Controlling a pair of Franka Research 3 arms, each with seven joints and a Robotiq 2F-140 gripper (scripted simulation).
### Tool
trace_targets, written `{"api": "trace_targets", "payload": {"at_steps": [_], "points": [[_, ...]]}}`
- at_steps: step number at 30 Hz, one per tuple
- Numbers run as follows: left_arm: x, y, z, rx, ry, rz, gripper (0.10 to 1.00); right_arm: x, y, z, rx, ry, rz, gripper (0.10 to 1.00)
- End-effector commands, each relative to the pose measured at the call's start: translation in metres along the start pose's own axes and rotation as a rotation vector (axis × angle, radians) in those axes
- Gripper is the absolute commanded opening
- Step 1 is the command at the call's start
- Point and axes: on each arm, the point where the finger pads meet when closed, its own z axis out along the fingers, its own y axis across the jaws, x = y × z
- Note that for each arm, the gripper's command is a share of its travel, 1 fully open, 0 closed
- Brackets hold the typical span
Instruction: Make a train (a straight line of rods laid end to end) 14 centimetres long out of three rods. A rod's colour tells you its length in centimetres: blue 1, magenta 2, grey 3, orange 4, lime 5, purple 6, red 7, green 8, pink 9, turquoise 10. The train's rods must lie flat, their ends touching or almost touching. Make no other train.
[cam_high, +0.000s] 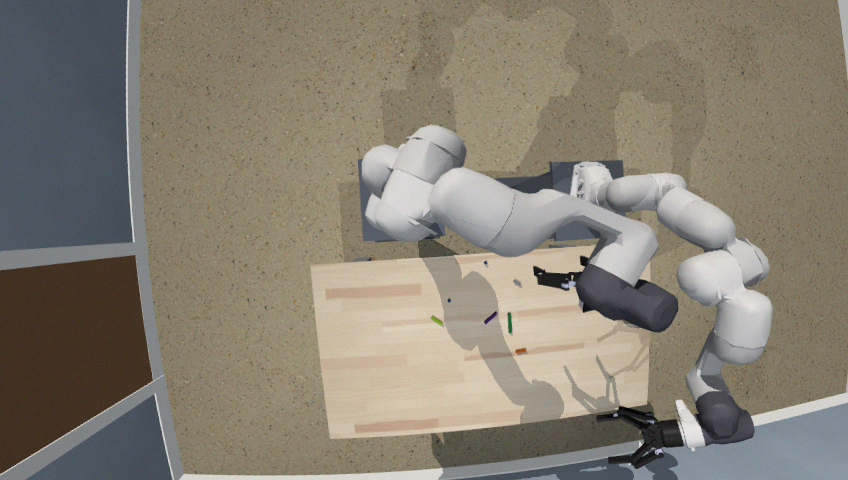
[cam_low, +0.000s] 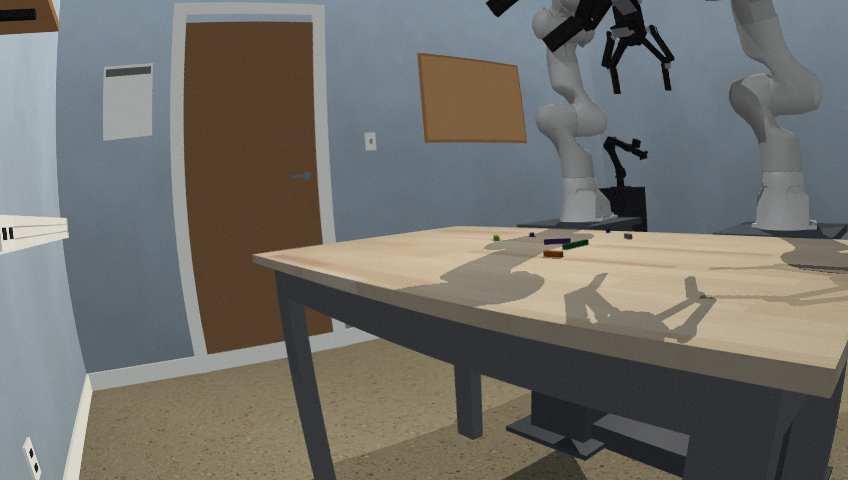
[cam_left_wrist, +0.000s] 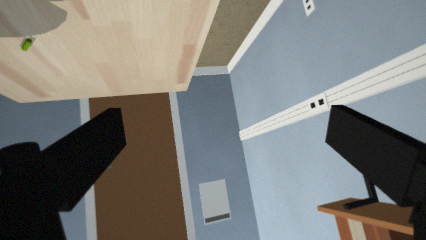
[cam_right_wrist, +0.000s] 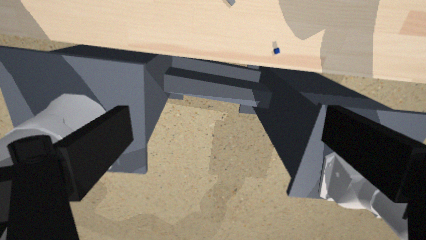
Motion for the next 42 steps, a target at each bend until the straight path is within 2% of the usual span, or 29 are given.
{"api": "trace_targets", "payload": {"at_steps": [1, 20, 23, 26, 27, 32, 34, 35, 39, 42], "points": [[0.000, 0.000, 0.000, 0.000, 0.000, 0.000, 1.000, 0.000, 0.000, 0.000, 0.000, 0.000, 0.000, 1.000], [0.000, 0.000, -0.001, -0.001, 0.001, 0.001, 1.000, 0.001, 0.001, 0.004, 0.001, 0.002, 0.002, 1.000], [0.002, 0.001, -0.004, -0.003, 0.005, 0.009, 1.000, 0.009, 0.005, 0.024, 0.004, 0.011, 0.016, 1.000], [0.008, 0.004, -0.014, -0.010, 0.015, 0.027, 1.000, 0.021, 0.017, 0.066, 0.009, 0.029, 0.040, 1.000], [0.011, 0.005, -0.019, -0.013, 0.020, 0.036, 1.000, 0.023, 0.020, 0.074, 0.010, 0.033, 0.044, 1.000], [0.033, 0.013, -0.057, -0.037, 0.062, 0.107, 1.000, 0.029, 0.034, 0.111, 0.015, 0.049, 0.062, 1.000], [0.033, 0.013, -0.057, -0.037, 0.062, 0.107, 1.000, 0.029, 0.034, 0.111, 0.015, 0.049, 0.062, 1.000], [0.040, 0.015, -0.068, -0.043, 0.074, 0.127, 1.000, 0.031, 0.042, 0.129, 0.018, 0.056, 0.070, 1.000], [0.070, 0.020, -0.122, -0.067, 0.138, 0.219, 1.000, 0.032, 0.057, 0.159, 0.022, 0.068, 0.083, 1.000], [0.083, 0.021, -0.145, -0.075, 0.166, 0.257, 1.000, 0.031, 0.068, 0.181, 0.025, 0.077, 0.091, 1.000]]}}
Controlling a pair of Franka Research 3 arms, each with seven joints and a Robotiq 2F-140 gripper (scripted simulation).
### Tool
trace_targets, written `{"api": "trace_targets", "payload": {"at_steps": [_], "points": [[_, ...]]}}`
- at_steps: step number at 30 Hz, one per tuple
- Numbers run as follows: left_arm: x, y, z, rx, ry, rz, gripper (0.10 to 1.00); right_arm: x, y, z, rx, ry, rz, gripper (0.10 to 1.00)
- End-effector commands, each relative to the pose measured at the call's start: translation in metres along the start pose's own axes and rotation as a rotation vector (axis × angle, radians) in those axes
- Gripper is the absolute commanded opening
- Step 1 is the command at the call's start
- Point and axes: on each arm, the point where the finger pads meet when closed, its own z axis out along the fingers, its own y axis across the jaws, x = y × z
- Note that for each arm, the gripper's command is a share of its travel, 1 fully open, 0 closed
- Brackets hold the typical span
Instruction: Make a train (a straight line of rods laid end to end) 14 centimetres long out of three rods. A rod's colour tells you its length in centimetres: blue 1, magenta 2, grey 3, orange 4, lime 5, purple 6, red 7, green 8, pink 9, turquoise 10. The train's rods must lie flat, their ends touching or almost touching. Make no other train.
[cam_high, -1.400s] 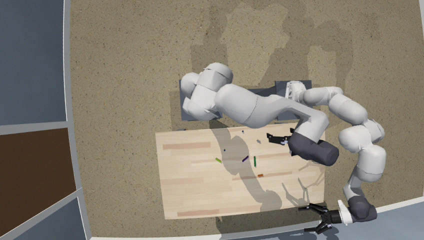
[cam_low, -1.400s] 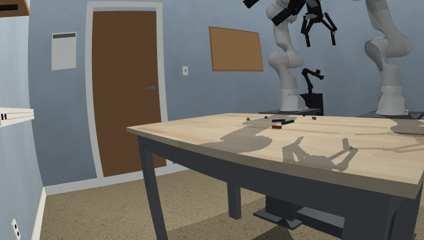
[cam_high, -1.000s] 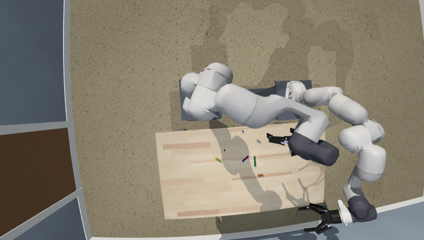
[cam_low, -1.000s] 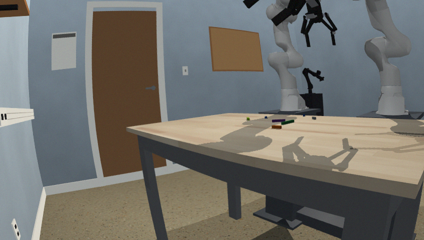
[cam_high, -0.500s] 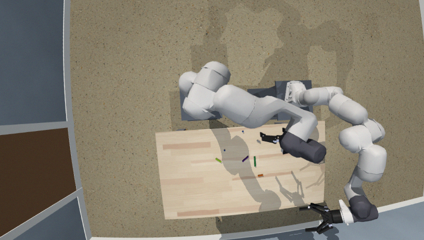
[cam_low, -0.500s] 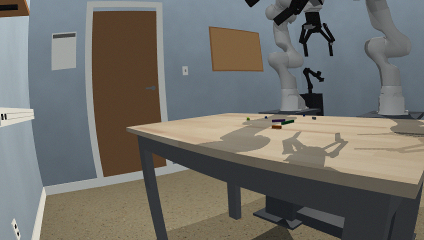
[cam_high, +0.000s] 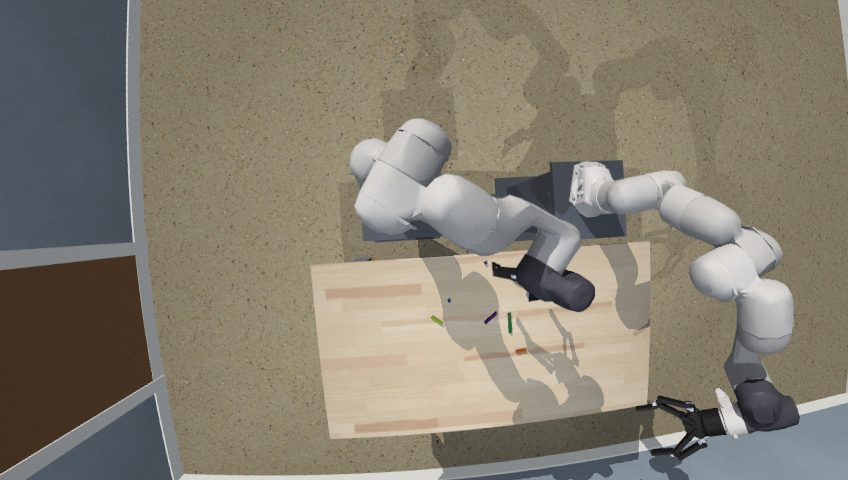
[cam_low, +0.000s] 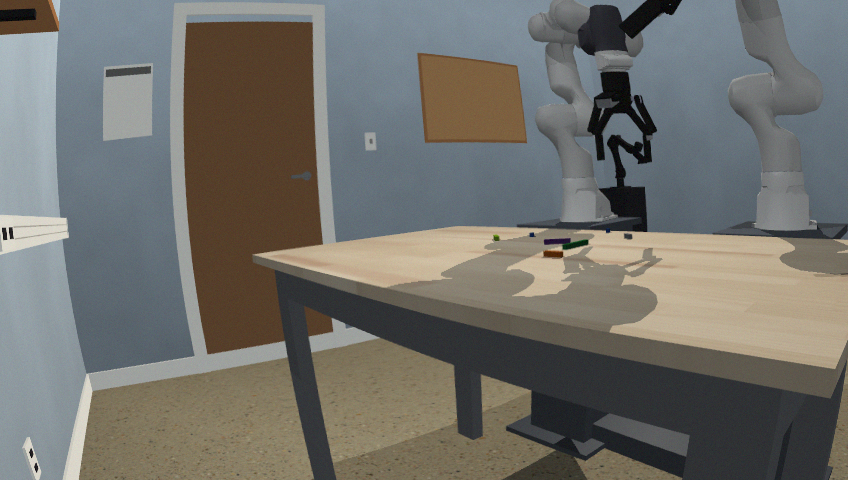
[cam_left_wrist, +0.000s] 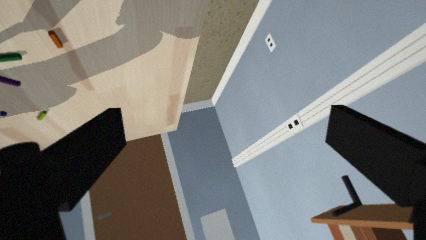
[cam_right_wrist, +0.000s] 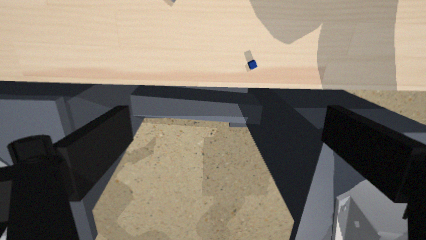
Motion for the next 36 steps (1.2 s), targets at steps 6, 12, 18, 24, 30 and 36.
{"api": "trace_targets", "payload": {"at_steps": [6, 12, 18, 24, 30, 36], "points": [[0.048, -0.005, -0.062, -0.010, 0.081, 0.209, 1.000, 0.010, 0.017, 0.053, 0.064, 0.070, 0.028, 1.000], [0.069, -0.008, -0.091, -0.015, 0.120, 0.257, 1.000, 0.001, 0.041, 0.090, 0.073, 0.082, 0.038, 1.000], [0.078, -0.010, -0.105, -0.016, 0.138, 0.279, 1.000, -0.006, 0.056, 0.111, 0.078, 0.088, 0.043, 1.000], [0.096, -0.014, -0.130, -0.017, 0.172, 0.318, 1.000, -0.006, 0.056, 0.111, 0.078, 0.088, 0.043, 1.000], [0.111, -0.019, -0.153, -0.015, 0.203, 0.352, 1.000, -0.006, 0.056, 0.111, 0.078, 0.088, 0.043, 1.000], [0.128, -0.025, -0.179, -0.011, 0.239, 0.390, 1.000, -0.006, 0.056, 0.111, 0.078, 0.088, 0.043, 1.000]]}}
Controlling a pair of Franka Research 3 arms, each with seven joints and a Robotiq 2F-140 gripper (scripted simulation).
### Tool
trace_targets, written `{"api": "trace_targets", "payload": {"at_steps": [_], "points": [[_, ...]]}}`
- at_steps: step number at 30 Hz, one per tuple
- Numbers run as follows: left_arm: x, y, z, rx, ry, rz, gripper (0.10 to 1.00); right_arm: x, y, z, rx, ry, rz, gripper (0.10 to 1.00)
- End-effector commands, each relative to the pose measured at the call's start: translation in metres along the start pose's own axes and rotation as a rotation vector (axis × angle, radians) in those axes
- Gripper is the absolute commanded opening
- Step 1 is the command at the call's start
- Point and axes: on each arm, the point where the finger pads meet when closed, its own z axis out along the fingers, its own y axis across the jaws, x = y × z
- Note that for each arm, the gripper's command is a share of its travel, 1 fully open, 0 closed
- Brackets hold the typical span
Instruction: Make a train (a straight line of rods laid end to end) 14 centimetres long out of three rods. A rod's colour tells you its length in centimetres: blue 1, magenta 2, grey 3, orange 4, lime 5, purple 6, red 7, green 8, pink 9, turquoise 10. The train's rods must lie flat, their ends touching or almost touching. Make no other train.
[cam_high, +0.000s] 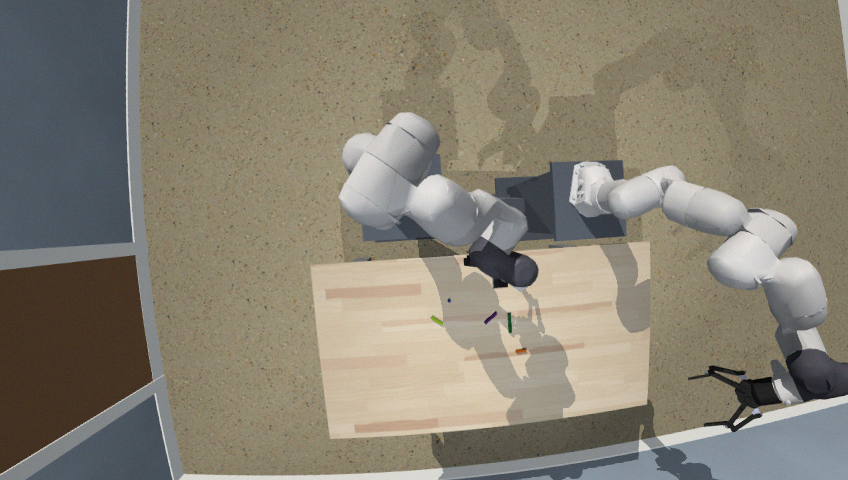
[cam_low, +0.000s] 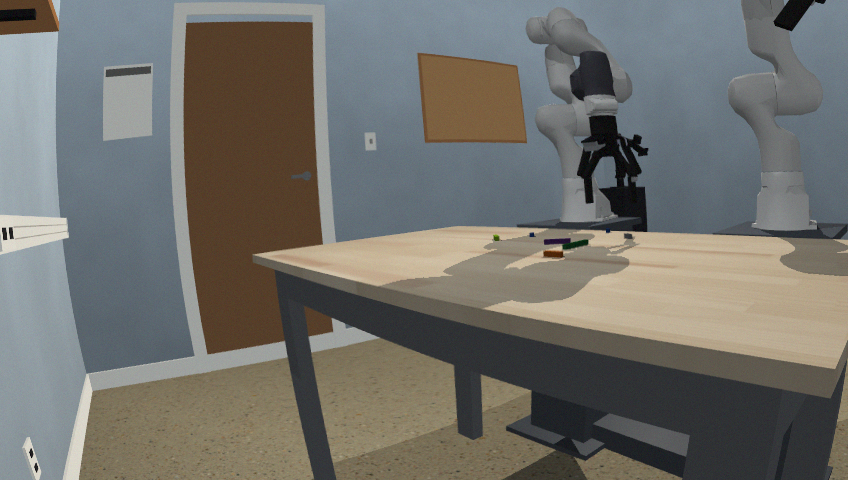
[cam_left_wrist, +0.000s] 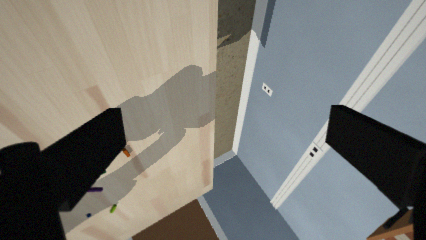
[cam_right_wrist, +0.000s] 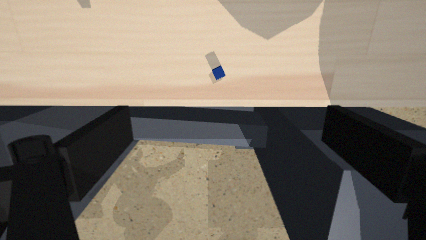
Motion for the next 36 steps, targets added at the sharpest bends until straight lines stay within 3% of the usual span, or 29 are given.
{"api": "trace_targets", "payload": {"at_steps": [1, 7, 8, 22, 24, 25, 36], "points": [[0.011, -0.011, -0.012, 0.011, 0.019, 0.087, 1.000, 0.001, 0.000, 0.000, 0.002, 0.004, 0.006, 1.000], [0.023, -0.019, -0.028, 0.016, 0.042, 0.113, 1.000, 0.001, 0.000, 0.000, 0.002, 0.004, 0.006, 1.000], [0.032, -0.025, -0.038, 0.020, 0.057, 0.129, 1.000, 0.001, 0.000, 0.000, 0.002, 0.004, 0.006, 1.000], [0.070, -0.059, -0.089, 0.048, 0.129, 0.208, 1.000, 0.001, 0.000, 0.000, 0.002, 0.004, 0.006, 1.000], [0.070, -0.059, -0.089, 0.048, 0.129, 0.208, 1.000, 0.001, 0.000, 0.000, 0.002, 0.004, 0.006, 1.000], [0.076, -0.066, -0.099, 0.055, 0.143, 0.223, 1.000, 0.001, 0.000, 0.000, 0.002, 0.004, 0.006, 1.000], [0.101, -0.095, -0.138, 0.086, 0.194, 0.278, 1.000, 0.001, 0.000, 0.000, 0.002, 0.004, 0.006, 1.000]]}}
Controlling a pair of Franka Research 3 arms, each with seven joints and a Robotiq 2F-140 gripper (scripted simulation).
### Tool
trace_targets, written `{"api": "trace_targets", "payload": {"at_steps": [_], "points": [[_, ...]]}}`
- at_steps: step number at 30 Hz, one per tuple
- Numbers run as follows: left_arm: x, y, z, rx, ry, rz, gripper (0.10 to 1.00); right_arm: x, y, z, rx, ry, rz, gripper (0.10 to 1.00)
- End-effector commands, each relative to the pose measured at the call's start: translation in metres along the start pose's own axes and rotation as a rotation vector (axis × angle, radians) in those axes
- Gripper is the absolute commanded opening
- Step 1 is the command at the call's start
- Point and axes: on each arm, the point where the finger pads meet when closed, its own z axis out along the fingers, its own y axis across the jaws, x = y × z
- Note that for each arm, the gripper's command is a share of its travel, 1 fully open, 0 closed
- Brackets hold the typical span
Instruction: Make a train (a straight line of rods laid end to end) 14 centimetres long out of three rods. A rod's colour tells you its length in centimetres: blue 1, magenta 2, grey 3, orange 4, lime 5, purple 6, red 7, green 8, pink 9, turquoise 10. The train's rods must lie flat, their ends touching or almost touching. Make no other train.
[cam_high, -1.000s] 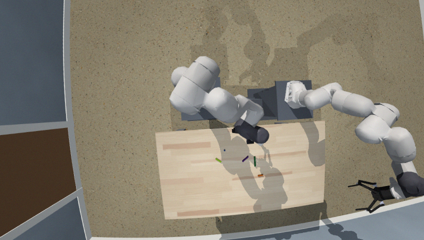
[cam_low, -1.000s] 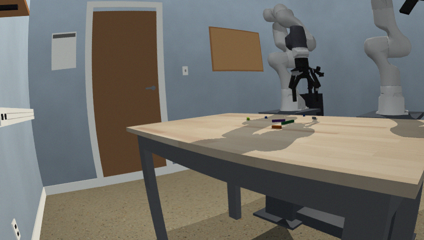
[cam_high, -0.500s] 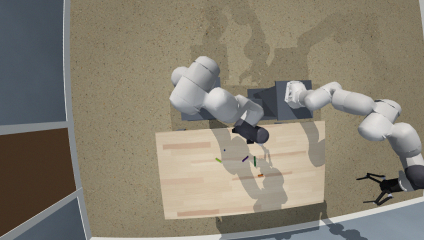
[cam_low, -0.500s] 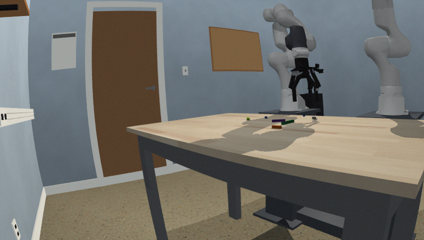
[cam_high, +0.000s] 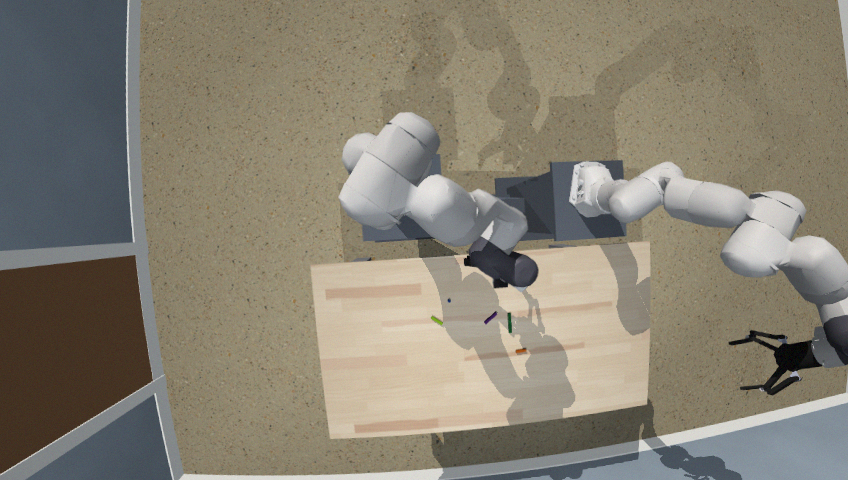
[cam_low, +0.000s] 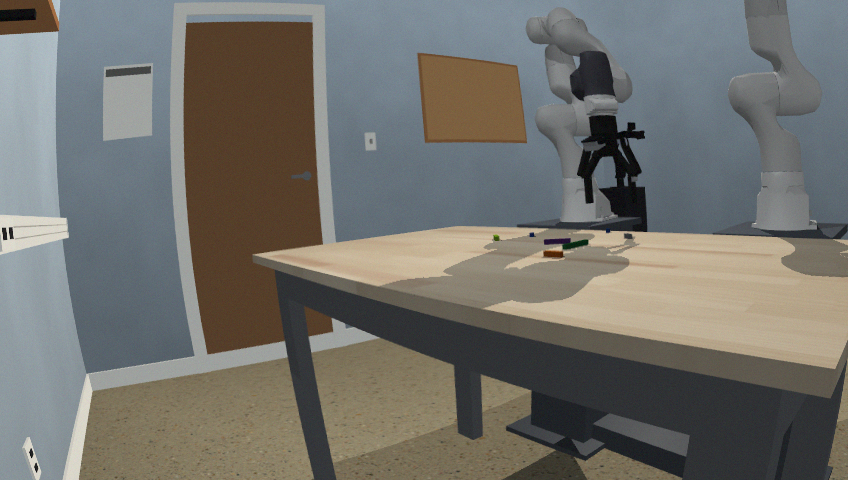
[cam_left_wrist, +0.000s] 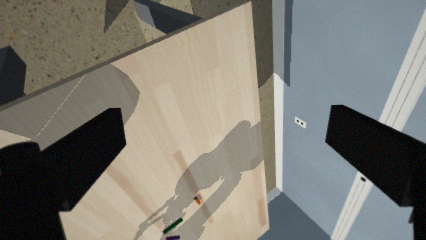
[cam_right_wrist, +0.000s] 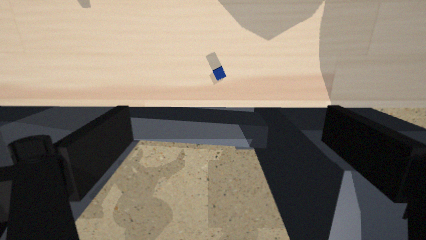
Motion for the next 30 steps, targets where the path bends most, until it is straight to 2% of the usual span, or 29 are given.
{"api": "trace_targets", "payload": {"at_steps": [1, 5, 6, 20, 22, 23, 30], "points": [[0.006, -0.016, -0.010, 0.018, 0.013, 0.080, 1.000, 0.001, 0.000, 0.000, 0.000, 0.002, 0.005, 1.000], [0.011, -0.023, -0.017, 0.025, 0.022, 0.091, 1.000, 0.001, 0.000, 0.000, 0.000, 0.002, 0.005, 1.000], [0.016, -0.032, -0.025, 0.034, 0.033, 0.104, 1.000, 0.001, 0.000, 0.000, 0.000, 0.002, 0.005, 1.000], [0.039, -0.083, -0.066, 0.085, 0.086, 0.167, 1.000, 0.001, 0.000, 0.000, 0.000, 0.002, 0.005, 1.000], [0.039, -0.083, -0.066, 0.085, 0.086, 0.167, 1.000, 0.001, 0.000, 0.000, 0.000, 0.002, 0.005, 1.000], [0.042, -0.093, -0.075, 0.096, 0.095, 0.179, 1.000, 0.001, 0.000, 0.000, 0.000, 0.002, 0.005, 1.000], [0.050, -0.118, -0.095, 0.124, 0.116, 0.207, 1.000, 0.001, 0.000, 0.000, 0.000, 0.002, 0.005, 1.000]]}}
